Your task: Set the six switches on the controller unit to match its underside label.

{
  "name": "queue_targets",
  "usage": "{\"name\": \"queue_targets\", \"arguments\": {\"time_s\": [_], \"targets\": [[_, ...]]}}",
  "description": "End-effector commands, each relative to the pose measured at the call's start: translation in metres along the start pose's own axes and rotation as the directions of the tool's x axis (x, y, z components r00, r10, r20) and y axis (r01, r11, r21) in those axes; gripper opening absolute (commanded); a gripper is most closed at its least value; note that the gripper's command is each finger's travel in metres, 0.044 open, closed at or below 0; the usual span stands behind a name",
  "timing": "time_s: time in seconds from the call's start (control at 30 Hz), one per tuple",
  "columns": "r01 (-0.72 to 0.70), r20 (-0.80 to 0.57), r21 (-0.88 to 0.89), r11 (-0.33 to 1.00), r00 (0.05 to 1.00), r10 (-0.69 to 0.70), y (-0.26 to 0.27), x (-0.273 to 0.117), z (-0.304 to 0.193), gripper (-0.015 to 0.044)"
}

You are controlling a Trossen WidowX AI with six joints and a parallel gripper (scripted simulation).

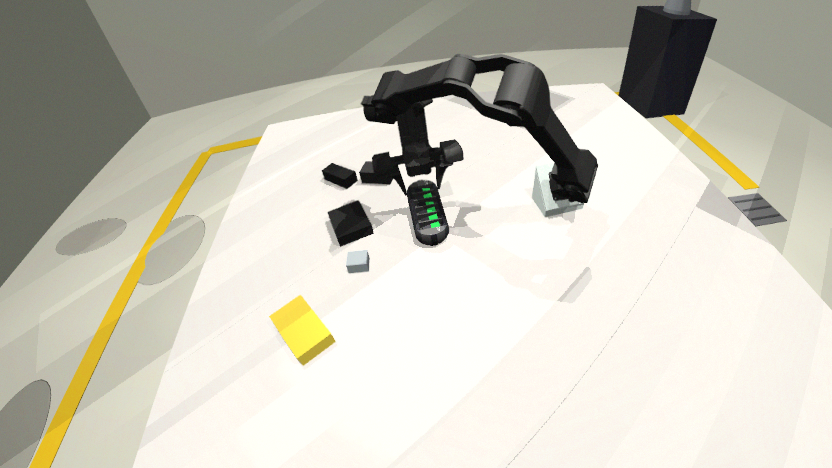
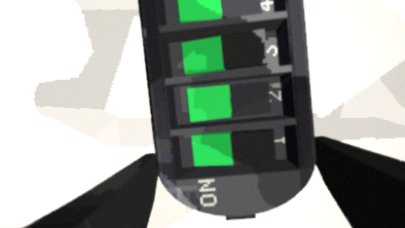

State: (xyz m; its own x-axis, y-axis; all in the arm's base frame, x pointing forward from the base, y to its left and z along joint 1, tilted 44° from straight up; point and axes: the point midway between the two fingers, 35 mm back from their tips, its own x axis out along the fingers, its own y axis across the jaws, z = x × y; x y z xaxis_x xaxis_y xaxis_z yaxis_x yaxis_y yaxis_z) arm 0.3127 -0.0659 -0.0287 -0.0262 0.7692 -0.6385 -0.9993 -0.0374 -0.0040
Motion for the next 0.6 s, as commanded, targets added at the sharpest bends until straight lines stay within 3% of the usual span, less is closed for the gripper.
{"name": "queue_targets", "arguments": {"time_s": [0.0, 0.57], "targets": [[0.005, -0.008, 0.000, 1.000, 1.000, -0.005, -0.001, -0.005, 0.005, 0.0336], [0.005, -0.044, 0.000, 1.000, 0.999, -0.005, -0.001, -0.015, 0.014, 0.0336]]}}
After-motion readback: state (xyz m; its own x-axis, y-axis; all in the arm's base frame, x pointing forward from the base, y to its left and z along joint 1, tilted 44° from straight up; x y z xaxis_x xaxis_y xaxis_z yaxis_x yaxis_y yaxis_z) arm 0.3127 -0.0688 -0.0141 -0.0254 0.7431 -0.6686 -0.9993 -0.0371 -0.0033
